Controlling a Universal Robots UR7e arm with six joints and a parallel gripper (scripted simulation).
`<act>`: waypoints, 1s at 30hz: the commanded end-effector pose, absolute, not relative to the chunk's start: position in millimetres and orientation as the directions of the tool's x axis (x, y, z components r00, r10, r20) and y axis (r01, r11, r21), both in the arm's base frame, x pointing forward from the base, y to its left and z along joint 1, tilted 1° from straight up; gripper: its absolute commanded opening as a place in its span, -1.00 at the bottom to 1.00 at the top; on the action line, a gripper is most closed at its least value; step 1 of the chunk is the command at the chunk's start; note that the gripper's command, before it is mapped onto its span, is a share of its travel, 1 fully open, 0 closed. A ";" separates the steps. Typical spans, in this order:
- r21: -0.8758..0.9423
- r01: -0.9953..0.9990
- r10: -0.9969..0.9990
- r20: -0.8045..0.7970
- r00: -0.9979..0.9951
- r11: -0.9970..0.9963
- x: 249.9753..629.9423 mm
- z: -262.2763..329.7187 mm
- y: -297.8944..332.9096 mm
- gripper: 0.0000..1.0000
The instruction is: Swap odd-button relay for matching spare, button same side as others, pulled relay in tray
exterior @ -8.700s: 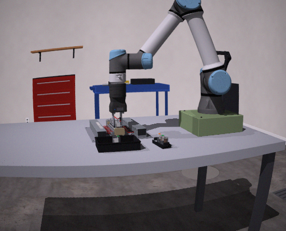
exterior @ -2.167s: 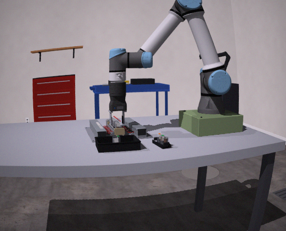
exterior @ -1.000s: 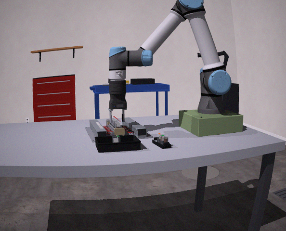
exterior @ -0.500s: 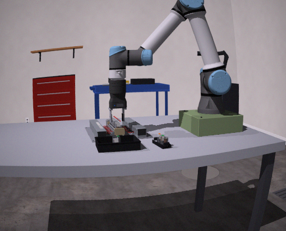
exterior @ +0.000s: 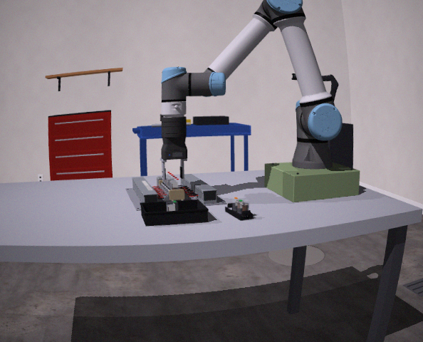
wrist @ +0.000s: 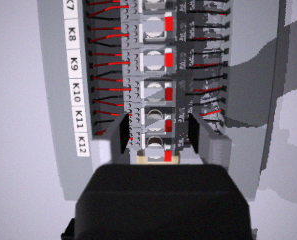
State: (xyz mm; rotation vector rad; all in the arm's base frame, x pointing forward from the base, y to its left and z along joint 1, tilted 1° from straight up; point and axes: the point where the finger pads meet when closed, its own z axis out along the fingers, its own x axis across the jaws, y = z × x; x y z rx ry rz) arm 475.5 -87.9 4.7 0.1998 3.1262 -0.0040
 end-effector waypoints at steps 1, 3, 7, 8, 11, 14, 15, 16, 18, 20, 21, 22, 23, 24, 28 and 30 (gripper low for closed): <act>-0.002 0.127 0.127 -0.011 -0.992 0.992 475.9 8.8 -88.0 1.00; -0.002 0.127 0.127 -0.011 -0.992 0.992 475.8 11.2 -88.0 1.00; -0.002 0.127 0.127 -0.011 -0.992 0.992 475.8 11.2 -88.0 1.00; -0.002 0.127 0.127 -0.011 -0.992 0.992 475.8 11.2 -88.0 1.00; -0.002 0.127 0.127 -0.011 -0.992 0.992 475.8 11.2 -88.0 1.00; -0.002 0.127 0.127 -0.011 -0.992 0.992 475.8 11.2 -88.0 1.00; -0.002 0.127 0.127 -0.011 -0.992 0.992 475.8 11.2 -88.0 1.00; -0.002 0.127 0.127 -0.011 -0.992 0.992 475.8 20.0 -88.0 1.00; -0.002 0.127 0.127 -0.011 -0.992 0.992 475.6 38.0 -87.9 1.00; -0.002 0.127 0.127 -0.011 -0.992 0.992 475.4 56.0 -87.8 1.00; -0.002 0.127 0.127 -0.011 -0.992 0.992 475.4 56.0 -87.8 1.00; -0.002 0.127 0.127 -0.011 -0.992 0.992 475.4 56.0 -87.8 1.00; -0.002 0.127 0.127 -0.011 -0.992 0.992 475.4 56.0 -87.8 1.00; -0.002 0.127 0.127 -0.011 -0.992 0.992 475.4 56.0 -87.8 1.00; -0.002 0.127 0.127 -0.011 -0.992 0.992 475.4 56.0 -87.8 1.00; -0.002 0.127 0.127 -0.011 -0.992 0.992 475.4 56.0 -87.8 1.00</act>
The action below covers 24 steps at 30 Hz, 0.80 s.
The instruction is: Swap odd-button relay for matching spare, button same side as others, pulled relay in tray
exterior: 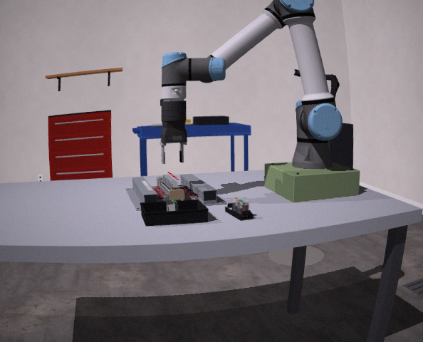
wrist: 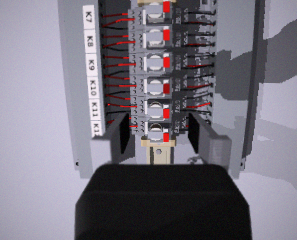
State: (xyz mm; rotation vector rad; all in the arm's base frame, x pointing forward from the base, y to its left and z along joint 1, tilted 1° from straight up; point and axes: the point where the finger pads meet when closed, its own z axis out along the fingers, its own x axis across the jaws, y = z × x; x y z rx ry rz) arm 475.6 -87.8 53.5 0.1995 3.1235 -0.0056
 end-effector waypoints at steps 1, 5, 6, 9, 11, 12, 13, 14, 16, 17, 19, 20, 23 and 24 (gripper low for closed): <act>-0.002 0.127 0.127 -0.011 -0.992 0.992 475.4 56.0 -87.8 1.00; -0.003 0.127 0.127 -0.011 -0.992 0.992 475.5 51.4 -87.9 1.00; -0.002 0.127 0.127 -0.011 -0.992 0.992 475.4 50.3 -87.9 1.00; -0.002 0.127 0.127 -0.011 -0.992 0.992 475.3 49.1 -87.8 1.00; -0.002 0.127 0.127 -0.011 -0.992 0.992 475.3 49.1 -87.8 1.00; -0.002 0.127 0.127 -0.011 -0.992 0.992 475.3 49.1 -87.8 1.00; -0.002 0.127 0.127 -0.011 -0.992 0.992 475.3 49.1 -87.8 1.00; -0.002 0.127 0.127 -0.011 -0.992 0.992 475.3 49.1 -87.8 1.00; -0.002 0.127 0.127 -0.011 -0.992 0.992 475.3 49.1 -87.8 1.00; -0.002 0.127 0.127 -0.011 -0.992 0.992 475.3 49.1 -87.8 1.00; -0.002 0.127 0.127 -0.011 -0.992 0.992 475.3 49.1 -87.8 1.00; -0.002 0.127 0.127 -0.011 -0.992 0.992 475.3 49.2 -87.8 1.00; -0.002 0.127 0.127 -0.011 -0.992 0.992 475.3 49.2 -87.8 1.00; -0.002 0.127 0.127 -0.011 -0.992 0.992 475.3 49.2 -87.8 1.00</act>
